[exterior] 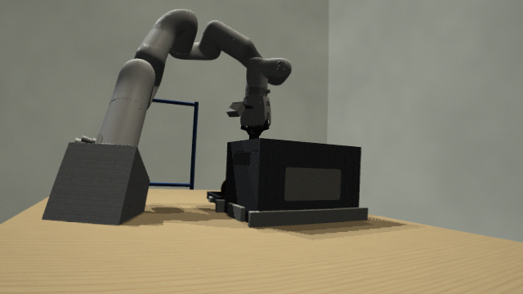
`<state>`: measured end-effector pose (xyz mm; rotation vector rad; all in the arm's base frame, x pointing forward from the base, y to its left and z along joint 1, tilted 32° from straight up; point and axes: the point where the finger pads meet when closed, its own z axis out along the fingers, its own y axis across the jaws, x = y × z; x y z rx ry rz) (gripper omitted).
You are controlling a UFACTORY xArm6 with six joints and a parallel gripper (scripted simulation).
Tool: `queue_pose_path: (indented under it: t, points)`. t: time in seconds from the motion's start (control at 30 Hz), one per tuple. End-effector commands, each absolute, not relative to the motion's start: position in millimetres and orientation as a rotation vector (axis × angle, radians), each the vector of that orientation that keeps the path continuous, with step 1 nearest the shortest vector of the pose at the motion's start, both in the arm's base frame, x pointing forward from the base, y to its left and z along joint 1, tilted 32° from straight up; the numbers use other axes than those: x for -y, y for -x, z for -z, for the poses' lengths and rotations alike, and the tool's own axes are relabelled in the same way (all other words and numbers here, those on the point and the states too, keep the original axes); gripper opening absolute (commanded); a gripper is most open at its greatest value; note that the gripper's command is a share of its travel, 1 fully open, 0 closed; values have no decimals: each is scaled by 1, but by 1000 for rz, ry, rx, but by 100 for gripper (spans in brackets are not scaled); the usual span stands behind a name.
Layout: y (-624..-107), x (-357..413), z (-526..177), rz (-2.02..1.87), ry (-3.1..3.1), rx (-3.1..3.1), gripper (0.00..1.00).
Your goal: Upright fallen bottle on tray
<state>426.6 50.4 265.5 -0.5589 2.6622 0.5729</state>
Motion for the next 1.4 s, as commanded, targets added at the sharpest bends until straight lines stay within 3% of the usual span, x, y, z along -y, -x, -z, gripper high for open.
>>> queue_pose_path:
  t: [0.0, 0.1, 0.13, 1.37]
  points:
    - [-427, -50, -267, -571, 559, -2660, 0]
    - [-427, -50, -267, -571, 559, -2660, 0]
    - [-427, -50, -267, -571, 559, -2660, 65]
    - [-427, -50, -266, -571, 559, -2660, 65]
